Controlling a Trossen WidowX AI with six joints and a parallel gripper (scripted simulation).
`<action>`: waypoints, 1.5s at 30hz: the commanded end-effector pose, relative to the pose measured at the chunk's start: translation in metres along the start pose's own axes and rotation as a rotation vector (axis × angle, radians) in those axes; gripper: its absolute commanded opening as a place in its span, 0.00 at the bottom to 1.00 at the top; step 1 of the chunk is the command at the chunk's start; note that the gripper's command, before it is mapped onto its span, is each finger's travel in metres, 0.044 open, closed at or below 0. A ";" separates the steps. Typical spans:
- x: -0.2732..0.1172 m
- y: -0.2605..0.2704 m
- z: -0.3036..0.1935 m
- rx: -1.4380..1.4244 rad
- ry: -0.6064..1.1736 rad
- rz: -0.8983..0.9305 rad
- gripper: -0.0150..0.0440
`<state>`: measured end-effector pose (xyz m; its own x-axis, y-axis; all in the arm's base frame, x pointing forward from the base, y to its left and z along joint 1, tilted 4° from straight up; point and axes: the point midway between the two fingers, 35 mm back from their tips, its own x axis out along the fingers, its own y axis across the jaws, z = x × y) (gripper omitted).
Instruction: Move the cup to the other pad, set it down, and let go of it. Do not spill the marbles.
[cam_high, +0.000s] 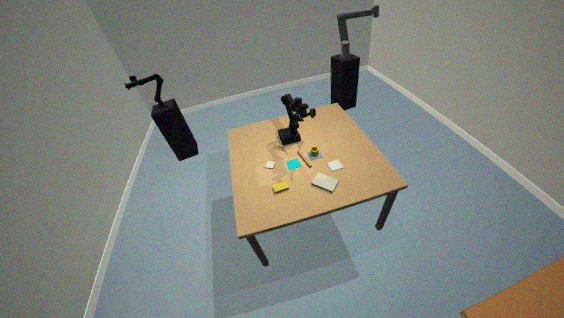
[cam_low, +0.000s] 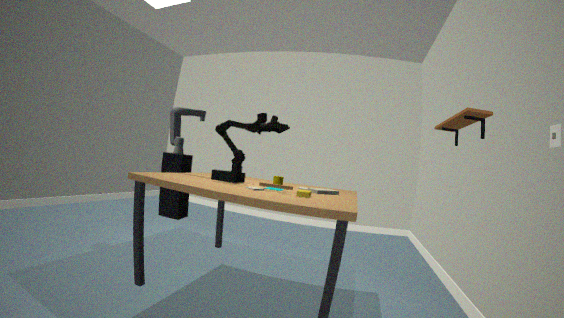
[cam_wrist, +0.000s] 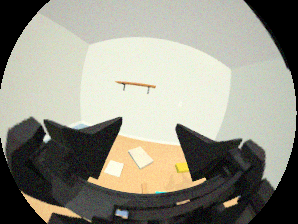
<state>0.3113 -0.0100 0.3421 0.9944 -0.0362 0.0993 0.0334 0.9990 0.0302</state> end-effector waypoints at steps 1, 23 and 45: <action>0.001 0.000 -0.002 0.005 0.008 0.001 0.89; -0.065 0.048 -0.277 0.880 1.501 -0.951 0.54; -0.069 0.049 -0.294 0.881 1.502 -0.951 0.54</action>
<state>0.2764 0.0482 0.0522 -0.0118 0.0604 -0.9981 0.9266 0.3758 0.0118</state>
